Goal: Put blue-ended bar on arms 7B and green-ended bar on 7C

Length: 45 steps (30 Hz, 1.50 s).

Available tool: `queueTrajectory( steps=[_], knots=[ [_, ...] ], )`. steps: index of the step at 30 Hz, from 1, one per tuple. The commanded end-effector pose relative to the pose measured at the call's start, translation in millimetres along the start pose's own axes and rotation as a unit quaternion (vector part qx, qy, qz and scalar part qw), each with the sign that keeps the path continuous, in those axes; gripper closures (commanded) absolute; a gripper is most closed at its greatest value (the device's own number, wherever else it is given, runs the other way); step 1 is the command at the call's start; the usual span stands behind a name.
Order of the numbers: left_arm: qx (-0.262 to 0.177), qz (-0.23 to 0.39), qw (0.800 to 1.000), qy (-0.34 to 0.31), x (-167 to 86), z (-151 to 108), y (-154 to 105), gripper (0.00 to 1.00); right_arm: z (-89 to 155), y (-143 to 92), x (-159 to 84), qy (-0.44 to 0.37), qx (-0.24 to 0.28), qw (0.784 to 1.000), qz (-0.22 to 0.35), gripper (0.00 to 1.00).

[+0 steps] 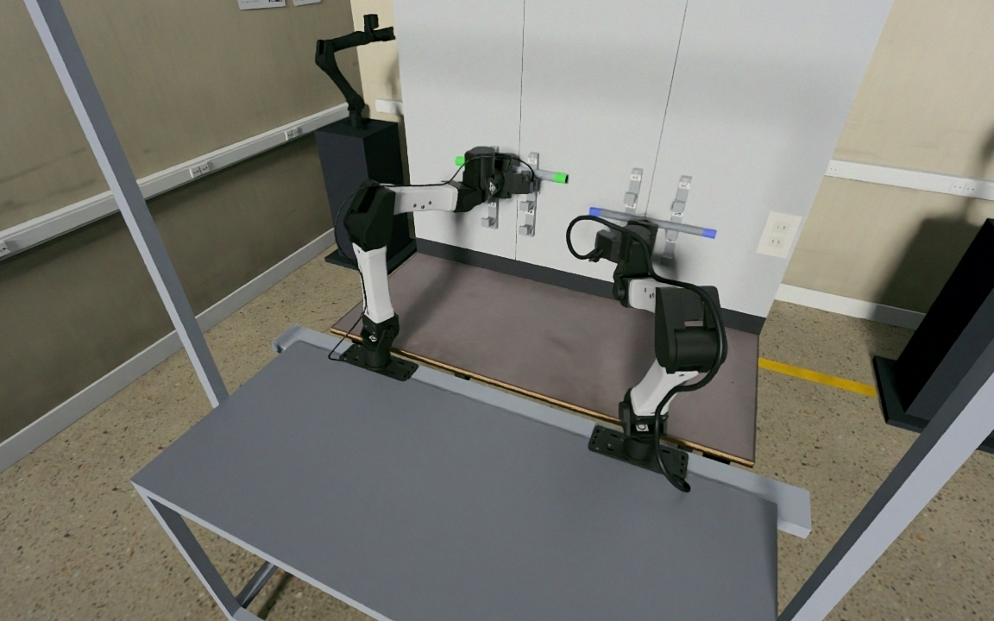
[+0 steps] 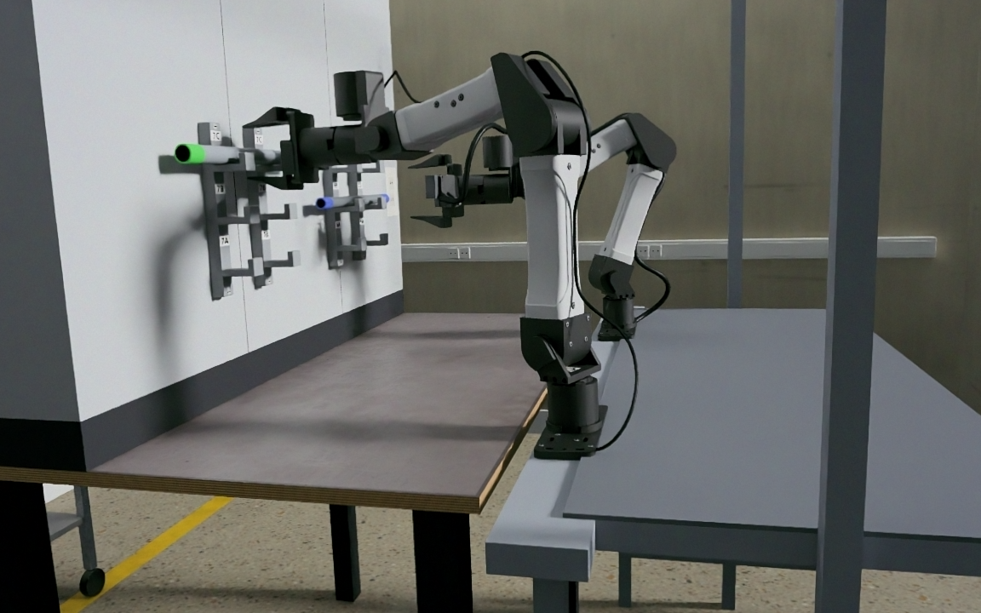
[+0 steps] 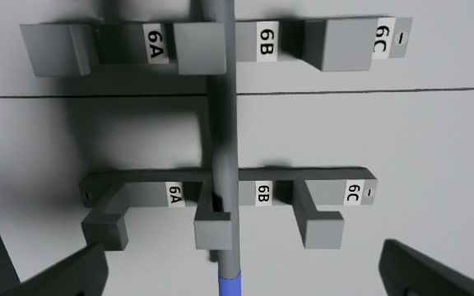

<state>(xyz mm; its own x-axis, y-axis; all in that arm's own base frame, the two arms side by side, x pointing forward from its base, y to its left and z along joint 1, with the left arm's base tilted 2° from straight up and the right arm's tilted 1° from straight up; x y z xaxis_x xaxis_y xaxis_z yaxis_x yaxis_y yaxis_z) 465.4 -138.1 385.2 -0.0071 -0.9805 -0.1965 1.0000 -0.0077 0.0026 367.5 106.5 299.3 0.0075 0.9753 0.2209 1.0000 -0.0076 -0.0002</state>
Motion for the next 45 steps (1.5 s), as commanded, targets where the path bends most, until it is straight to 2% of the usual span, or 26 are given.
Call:
queueTrajectory(
  steps=[1, 9, 26, 45],
  knots=[
    [0.012, 0.005, 1.0, -0.003, -4, 2, 1, 0.18, 3, 0, 0, -0.002, -0.005, 1.0, 0.002, 0.0],
    [0.012, 0.005, 1.0, -0.003, -4, 2, 1, 0.0, 3, 0, 0, -0.002, -0.005, 1.0, 0.002, 0.0],
    [0.012, 0.005, 1.0, -0.003, 2, -12, -19, 0.0, 3, 0, 0, -0.002, -0.005, 1.0, 0.002, 0.0],
    [0.012, 0.005, 1.0, -0.003, 2, -9, -38, 0.0, 3, 0, 0, -0.002, -0.005, 1.0, 0.002, 0.0]
  ],
)
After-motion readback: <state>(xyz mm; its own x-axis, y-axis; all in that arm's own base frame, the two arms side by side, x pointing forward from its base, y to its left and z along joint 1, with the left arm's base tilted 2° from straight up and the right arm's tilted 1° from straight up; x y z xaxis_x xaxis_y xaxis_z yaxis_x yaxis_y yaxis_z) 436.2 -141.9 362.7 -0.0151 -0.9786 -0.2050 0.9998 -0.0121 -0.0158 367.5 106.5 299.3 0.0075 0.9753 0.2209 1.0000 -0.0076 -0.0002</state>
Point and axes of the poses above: on each arm, the point where the finger pads meet when closed, its own y axis out along the fingers, its own z axis across the jaws, x = y × z, the point moved 2 cm from there along -y, back along the fingers, and after that the axes turned 12 degrees about y, right-handed, at the moved point
